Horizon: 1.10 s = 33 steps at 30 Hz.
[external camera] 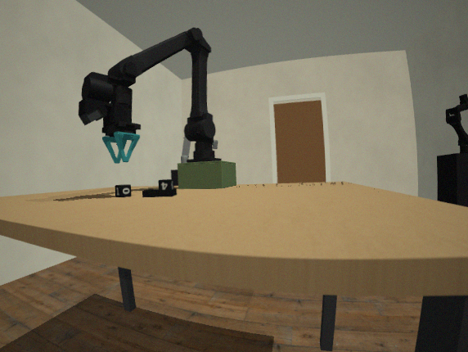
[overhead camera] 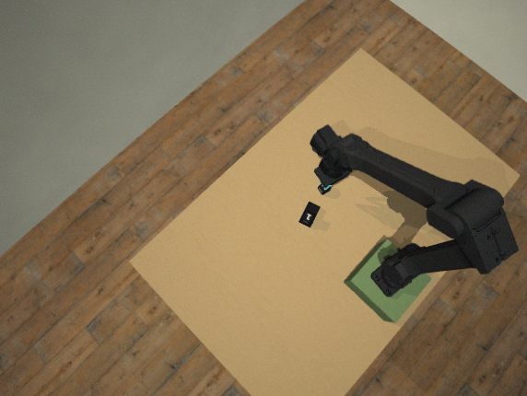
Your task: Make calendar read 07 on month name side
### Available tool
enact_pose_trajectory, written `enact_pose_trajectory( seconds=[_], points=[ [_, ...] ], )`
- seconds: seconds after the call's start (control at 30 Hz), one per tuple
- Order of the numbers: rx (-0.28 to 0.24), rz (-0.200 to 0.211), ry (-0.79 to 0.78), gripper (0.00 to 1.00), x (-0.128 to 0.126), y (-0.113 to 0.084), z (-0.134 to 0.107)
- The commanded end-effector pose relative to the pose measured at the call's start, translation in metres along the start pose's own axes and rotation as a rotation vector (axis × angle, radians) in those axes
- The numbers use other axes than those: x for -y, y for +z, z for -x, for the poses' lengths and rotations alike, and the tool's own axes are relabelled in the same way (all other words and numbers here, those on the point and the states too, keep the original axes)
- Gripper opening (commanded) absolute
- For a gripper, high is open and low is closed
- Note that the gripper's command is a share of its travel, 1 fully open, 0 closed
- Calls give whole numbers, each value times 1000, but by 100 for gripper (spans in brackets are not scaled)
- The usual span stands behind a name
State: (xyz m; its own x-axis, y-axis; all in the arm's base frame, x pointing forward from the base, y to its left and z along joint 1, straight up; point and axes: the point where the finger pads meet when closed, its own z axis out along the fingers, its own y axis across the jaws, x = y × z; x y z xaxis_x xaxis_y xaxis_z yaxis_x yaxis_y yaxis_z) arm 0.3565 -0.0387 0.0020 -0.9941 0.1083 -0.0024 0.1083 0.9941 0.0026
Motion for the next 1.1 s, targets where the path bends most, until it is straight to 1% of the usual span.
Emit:
enact_pose_trajectory(
  seconds=[0.0,0.1,0.17,0.2,0.67,0.73,1.07],
  points=[
    [27,1,2,46,1,-6,3],
    [16,1,2,46,1,2,3],
    [16,1,2,46,1,2,3],
    [8,1,2,46,1,5,2],
    [7,1,2,46,1,22,1],
    [7,1,2,46,1,22,1],
    [7,1,2,46,1,38,1]
  ],
)
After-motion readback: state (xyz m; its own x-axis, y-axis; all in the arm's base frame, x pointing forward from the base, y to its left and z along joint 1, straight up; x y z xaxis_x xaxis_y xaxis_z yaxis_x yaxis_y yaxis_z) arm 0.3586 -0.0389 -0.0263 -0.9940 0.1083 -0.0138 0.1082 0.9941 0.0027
